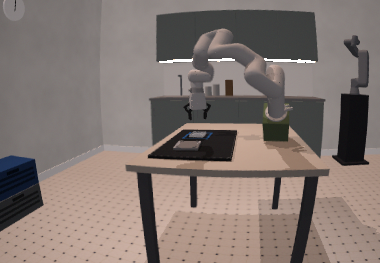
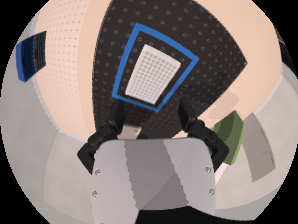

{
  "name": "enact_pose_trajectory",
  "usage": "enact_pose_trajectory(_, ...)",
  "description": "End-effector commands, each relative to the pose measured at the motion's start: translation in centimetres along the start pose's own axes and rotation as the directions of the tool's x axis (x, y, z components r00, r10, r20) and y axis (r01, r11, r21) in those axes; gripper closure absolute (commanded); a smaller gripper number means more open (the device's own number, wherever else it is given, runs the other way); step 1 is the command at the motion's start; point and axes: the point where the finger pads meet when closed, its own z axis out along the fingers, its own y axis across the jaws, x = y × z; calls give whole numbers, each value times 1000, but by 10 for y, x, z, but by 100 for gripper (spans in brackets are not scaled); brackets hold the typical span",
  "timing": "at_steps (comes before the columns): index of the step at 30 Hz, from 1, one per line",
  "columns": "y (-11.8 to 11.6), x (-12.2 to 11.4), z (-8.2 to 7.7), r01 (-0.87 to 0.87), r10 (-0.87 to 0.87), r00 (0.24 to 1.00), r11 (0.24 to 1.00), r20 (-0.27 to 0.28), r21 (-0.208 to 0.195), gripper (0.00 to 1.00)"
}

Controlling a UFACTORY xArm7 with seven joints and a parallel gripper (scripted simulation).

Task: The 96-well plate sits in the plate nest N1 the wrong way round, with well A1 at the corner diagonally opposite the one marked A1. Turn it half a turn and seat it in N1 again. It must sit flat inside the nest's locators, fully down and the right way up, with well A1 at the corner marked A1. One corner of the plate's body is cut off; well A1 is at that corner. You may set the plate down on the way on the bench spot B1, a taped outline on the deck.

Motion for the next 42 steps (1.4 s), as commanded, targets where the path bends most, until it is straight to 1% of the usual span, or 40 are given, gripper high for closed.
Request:
enact_pose_trajectory(1, 0, 2, -2, 165, -165, 986, 986, -8, 7, 0)
enact_pose_trajectory(6, 0, 2, -2, 327, -327, 945, 945, -9, 6, 0)
enact_pose_trajectory(8, 0, 2, -2, 327, -327, 945, 945, -9, 6, 0)
enact_pose_trajectory(13, 0, 2, -2, 479, -479, 878, 878, -10, 4, 0)
enact_pose_trajectory(18, 0, 2, -2, 618, -618, 786, 786, -10, 3, 0)
enact_pose_trajectory(23, 0, 2, -2, 740, -740, 673, 673, -11, 1, 0)
enact_pose_trajectory(25, 0, 2, -2, 740, -740, 673, 673, -11, 1, 0)
enact_pose_trajectory(32, 0, 2, -2, 875, -875, 483, 483, -10, -2, 0)
enact_pose_trajectory(35, 0, 2, -2, 877, -877, 480, 480, -10, -2, 0)
enact_pose_trajectory(37, 0, 2, 8, 907, -907, 420, 420, -10, -2, 0)
enact_pose_trajectory(40, 0, 2, 8, 945, -945, 328, 328, -10, -3, 0)
enact_pose_trajectory(42, 0, 2, 8, 945, -945, 328, 328, -10, -3, 0)
